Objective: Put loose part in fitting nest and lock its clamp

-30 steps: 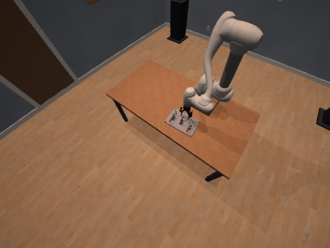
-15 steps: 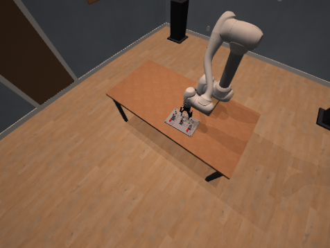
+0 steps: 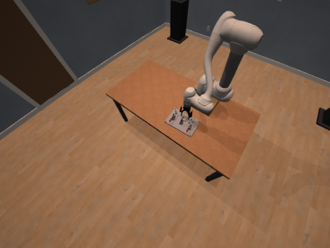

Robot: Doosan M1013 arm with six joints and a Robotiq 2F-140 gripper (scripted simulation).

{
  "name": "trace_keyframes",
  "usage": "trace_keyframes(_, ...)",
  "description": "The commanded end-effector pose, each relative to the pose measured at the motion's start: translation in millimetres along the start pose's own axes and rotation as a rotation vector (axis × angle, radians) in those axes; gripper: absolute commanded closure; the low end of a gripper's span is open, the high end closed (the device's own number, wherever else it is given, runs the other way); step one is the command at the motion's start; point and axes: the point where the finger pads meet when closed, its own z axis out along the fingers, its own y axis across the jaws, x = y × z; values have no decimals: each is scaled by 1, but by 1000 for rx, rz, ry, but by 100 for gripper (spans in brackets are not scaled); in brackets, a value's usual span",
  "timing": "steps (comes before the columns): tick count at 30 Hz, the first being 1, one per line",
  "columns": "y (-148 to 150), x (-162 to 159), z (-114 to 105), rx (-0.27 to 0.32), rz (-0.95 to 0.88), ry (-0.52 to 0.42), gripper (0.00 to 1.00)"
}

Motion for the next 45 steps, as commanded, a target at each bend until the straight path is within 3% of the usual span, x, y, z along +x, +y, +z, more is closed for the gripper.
trace_keyframes(1,0,0,-3,0,0,0,38)
trace_keyframes(8,0,0,-14,0,0,0,38)
trace_keyframes(22,0,0,-57,0,0,0,38)
trace_keyframes(43,0,0,-60,0,0,0,38)
trace_keyframes(44,0,0,-60,0,0,0,65)
trace_keyframes(45,0,0,-60,0,0,0,65)
